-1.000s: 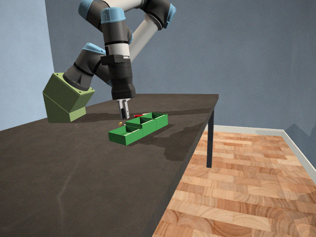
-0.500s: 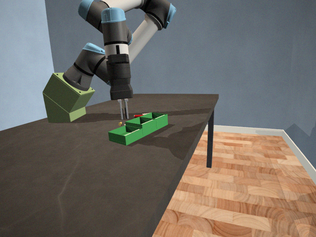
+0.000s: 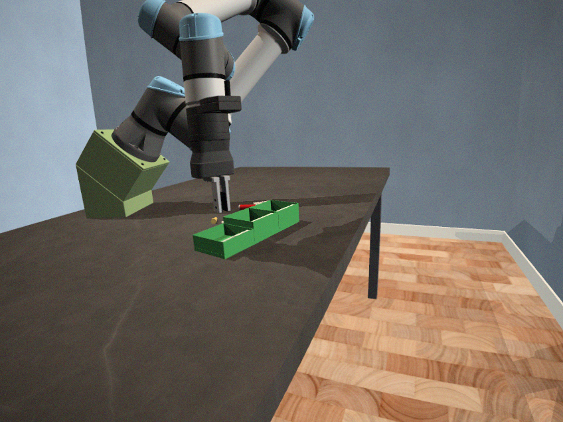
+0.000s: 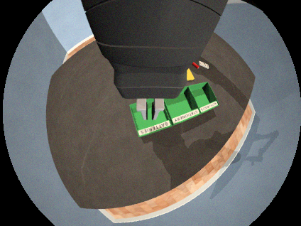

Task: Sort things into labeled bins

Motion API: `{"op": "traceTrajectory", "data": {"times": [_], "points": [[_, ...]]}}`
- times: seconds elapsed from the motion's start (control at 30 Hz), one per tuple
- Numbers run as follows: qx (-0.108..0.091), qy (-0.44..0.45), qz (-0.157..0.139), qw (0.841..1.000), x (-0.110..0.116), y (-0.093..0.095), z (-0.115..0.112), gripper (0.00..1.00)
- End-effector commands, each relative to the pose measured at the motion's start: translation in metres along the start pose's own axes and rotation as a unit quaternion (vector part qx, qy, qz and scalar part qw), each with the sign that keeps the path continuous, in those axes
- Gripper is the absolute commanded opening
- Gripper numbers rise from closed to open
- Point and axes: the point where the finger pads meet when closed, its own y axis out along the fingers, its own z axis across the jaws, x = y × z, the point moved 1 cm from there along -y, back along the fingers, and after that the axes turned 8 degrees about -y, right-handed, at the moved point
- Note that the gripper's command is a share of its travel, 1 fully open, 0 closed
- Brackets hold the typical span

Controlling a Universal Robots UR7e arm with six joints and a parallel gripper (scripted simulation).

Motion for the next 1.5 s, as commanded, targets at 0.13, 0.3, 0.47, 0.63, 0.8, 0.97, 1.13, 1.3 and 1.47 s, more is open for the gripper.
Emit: {"op": "traceTrajectory", "data": {"times": [0.13, 0.3, 0.47, 0.63, 0.8, 0.97, 1.13, 1.3, 1.47], "points": [[-0.004, -0.113, -0.003, 0.994, -0.001, 0.0, 0.0, 0.31], [-0.006, -0.159, -0.004, 0.987, -0.001, 0.0, 0.0, 0.31], [-0.006, -0.159, -0.004, 0.987, 0.0, 0.005, 0.0, 0.31], [-0.006, -0.159, -0.004, 0.987, 0.0, 0.018, 0.0, 0.31], [-0.006, -0.159, -0.004, 0.987, 0.0, 0.032, 0.0, 0.31], [-0.006, -0.159, -0.004, 0.987, 0.0, 0.04, 0.0, 0.31], [-0.006, -0.159, -0.004, 0.987, 0.0, 0.053, 0.0, 0.31], [-0.006, -0.159, -0.004, 0.987, 0.0, 0.059, 0.0, 0.31], [-0.006, -0.159, -0.004, 0.987, 0.0, 0.059, 0.0, 0.31]]}}
